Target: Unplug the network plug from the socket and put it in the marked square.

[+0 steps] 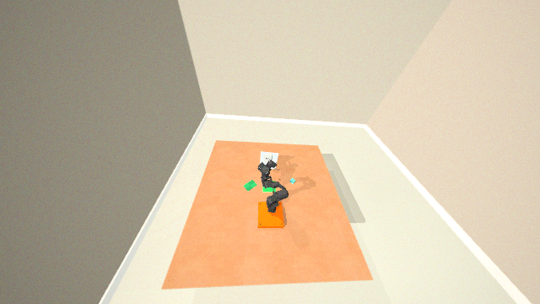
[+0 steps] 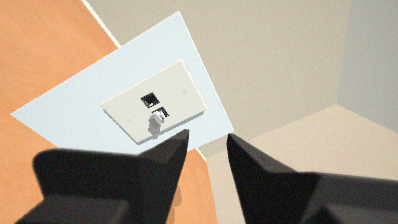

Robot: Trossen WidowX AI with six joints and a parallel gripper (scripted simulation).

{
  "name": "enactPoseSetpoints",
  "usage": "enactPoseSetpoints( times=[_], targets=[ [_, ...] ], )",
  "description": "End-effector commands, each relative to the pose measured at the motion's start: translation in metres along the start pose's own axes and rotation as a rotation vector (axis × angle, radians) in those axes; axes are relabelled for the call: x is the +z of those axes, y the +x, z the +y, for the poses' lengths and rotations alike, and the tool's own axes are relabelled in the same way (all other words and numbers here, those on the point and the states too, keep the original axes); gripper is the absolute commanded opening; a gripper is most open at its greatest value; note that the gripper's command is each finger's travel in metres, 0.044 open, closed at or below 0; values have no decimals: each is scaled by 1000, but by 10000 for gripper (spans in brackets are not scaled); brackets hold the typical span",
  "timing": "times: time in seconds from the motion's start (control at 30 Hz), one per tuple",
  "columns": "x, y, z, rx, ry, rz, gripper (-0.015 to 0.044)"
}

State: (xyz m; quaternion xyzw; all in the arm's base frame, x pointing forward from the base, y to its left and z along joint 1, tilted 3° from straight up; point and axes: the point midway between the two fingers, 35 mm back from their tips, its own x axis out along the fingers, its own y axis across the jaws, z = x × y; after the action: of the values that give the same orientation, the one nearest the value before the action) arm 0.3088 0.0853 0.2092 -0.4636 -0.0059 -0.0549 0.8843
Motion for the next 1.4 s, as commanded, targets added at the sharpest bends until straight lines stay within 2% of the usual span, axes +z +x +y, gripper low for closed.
enactPoseSetpoints(
  times=[0.0, 0.4, 0.7, 1.13, 1.37],
  targets=[
    [-8, -14, 19, 5, -151, 24, 156],
    [-27, -56, 48, 8, -538, 72, 156],
    [-29, -59, 49, 9, -559, 75, 156],
    [-19, -3, 55, 4, -558, 73, 156],
    [-19, 2, 56, 4, -558, 73, 156]
  ],
)
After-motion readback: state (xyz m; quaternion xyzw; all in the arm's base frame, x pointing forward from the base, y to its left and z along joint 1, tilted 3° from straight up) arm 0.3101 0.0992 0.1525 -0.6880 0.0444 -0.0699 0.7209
